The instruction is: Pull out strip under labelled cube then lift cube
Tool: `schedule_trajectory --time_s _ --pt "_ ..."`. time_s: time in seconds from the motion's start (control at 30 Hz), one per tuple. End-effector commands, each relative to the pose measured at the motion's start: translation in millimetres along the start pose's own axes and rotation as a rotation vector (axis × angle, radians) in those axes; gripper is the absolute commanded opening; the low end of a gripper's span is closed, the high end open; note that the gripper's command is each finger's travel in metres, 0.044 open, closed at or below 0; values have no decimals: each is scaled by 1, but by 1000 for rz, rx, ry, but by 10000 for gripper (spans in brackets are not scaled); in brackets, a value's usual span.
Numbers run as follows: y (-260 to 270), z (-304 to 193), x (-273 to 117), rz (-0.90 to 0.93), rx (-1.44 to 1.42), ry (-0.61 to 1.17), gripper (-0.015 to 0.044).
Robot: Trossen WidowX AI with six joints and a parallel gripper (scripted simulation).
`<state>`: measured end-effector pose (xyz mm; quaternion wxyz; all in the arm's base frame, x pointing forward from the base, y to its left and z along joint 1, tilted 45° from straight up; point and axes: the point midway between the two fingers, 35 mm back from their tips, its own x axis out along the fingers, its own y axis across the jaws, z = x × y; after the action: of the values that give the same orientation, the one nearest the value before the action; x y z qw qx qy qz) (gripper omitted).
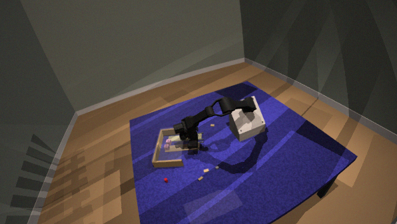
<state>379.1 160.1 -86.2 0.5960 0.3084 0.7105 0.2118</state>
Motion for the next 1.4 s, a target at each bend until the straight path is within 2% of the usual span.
schedule_trajectory --time_s 0.0,0.5,1.37 --pt "1 0 1 5 2 1 0" --pt "1 -2 2 5 2 1 0" --pt "0 -42 4 5 4 3 0"
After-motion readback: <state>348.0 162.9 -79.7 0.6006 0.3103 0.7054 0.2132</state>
